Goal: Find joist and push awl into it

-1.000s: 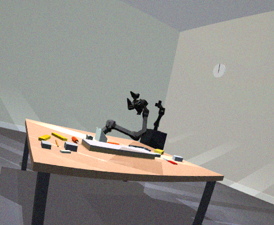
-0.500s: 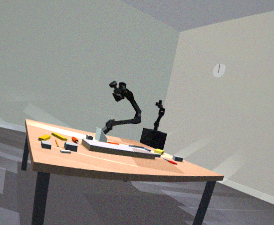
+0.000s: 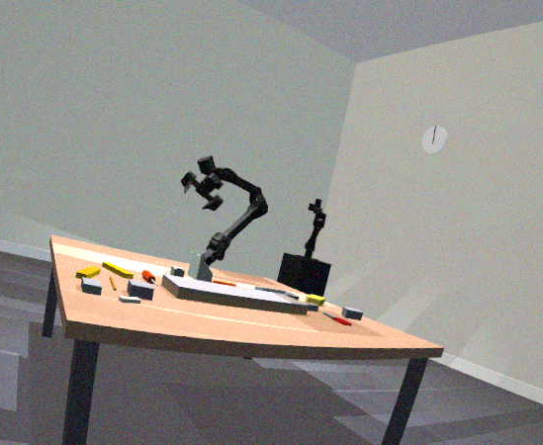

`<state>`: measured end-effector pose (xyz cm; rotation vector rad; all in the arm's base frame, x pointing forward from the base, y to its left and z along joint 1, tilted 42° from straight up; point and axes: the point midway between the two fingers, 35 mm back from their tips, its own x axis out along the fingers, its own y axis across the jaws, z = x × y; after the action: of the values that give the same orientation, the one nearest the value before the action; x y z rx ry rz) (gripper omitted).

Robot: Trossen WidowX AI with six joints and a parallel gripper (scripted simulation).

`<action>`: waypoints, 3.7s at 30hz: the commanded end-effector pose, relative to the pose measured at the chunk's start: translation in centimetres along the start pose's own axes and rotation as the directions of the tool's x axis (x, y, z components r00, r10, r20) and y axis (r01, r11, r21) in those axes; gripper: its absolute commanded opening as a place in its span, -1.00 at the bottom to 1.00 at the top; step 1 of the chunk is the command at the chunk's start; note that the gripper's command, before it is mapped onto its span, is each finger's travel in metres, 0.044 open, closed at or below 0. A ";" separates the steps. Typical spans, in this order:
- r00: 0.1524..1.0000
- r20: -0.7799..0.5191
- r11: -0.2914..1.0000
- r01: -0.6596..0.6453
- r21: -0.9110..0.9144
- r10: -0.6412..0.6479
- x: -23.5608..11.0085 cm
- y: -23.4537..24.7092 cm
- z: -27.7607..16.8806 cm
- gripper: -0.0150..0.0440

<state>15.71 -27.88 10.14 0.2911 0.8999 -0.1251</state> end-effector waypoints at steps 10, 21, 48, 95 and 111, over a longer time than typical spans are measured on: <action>0.821 -0.388 0.908 -0.381 0.176 0.419 16.0 7.7 -9.1 1.00; 0.735 -0.475 0.874 -0.430 0.224 0.484 18.2 10.1 -12.1 1.00; 0.735 -0.474 0.874 -0.431 0.224 0.484 20.2 11.2 -14.2 1.00; 0.736 -0.474 0.874 -0.431 0.224 0.484 20.6 11.4 -14.6 -0.41; 0.736 -0.475 0.875 -0.429 0.224 0.482 15.4 7.4 -8.6 -0.49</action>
<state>20.34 -16.82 -6.92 0.6726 1.3401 0.3993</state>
